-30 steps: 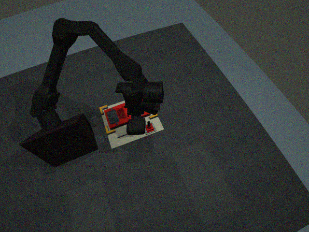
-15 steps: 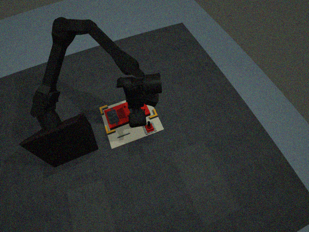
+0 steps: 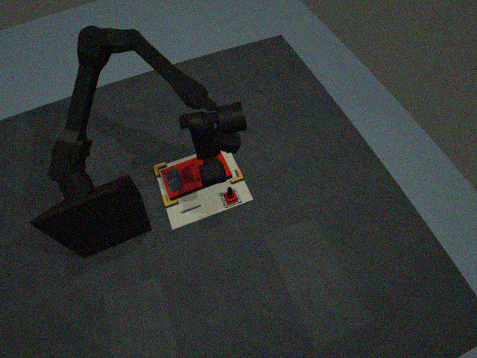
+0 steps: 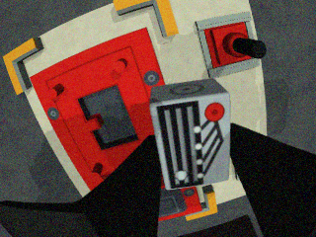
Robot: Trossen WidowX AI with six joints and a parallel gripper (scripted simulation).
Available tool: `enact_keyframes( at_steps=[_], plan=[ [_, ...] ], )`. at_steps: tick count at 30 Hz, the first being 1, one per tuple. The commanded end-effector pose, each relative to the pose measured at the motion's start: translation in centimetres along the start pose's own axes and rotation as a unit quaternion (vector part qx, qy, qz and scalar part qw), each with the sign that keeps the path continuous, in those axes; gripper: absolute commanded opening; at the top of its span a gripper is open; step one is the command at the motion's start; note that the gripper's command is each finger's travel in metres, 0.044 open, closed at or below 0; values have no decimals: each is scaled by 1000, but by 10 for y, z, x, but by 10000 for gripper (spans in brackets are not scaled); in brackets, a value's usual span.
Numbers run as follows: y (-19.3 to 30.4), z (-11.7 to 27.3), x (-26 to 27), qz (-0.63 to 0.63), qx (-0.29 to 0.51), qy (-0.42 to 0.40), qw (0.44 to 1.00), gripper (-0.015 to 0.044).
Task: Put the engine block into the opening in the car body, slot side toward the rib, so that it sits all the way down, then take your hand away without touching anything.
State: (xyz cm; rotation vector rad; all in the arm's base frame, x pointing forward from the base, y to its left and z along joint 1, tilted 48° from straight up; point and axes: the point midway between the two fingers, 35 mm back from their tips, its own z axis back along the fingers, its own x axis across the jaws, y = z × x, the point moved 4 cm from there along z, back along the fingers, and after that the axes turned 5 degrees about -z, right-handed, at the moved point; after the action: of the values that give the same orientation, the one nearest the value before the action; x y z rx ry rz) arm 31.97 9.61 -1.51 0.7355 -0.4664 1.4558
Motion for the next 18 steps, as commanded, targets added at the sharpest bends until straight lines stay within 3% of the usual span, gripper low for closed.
enact_keyframes(
  at_steps=[1, 18],
  plan=[
    [3, -5, 12, 14, 1, -5, 1000, 0],
    [15, -21, 56, 73, 3, -21, 997, 0]
  ],
)
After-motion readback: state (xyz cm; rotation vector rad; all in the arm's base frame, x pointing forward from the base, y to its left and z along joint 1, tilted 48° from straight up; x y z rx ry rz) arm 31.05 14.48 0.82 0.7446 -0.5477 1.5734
